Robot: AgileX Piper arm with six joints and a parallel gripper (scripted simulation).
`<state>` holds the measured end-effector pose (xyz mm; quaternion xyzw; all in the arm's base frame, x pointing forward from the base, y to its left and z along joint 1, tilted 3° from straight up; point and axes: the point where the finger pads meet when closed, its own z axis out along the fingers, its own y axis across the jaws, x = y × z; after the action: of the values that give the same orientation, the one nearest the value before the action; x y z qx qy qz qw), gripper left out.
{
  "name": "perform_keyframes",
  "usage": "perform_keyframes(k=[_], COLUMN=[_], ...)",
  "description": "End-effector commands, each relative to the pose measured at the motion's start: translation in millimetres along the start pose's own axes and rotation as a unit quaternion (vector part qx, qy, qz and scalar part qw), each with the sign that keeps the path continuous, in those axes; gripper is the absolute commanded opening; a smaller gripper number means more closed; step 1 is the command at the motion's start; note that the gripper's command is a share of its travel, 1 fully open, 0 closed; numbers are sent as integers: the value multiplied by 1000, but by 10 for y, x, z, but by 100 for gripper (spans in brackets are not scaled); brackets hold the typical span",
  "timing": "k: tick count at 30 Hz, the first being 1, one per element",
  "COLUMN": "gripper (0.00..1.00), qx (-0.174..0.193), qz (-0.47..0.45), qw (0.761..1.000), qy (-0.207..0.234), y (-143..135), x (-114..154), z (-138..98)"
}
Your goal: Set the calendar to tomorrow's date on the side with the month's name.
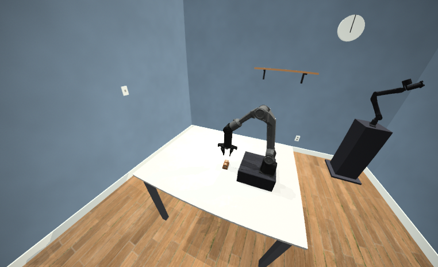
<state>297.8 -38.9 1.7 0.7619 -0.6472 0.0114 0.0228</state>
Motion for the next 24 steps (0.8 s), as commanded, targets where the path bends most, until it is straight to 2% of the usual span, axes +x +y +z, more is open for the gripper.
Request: perform_keyframes(k=[1,24], gripper=[59,59], qx=[-1,-2], qz=[1,1], qw=[1000,1000], qy=[-1,-1], y=[6,13], x=[-2,3], z=[8,193])
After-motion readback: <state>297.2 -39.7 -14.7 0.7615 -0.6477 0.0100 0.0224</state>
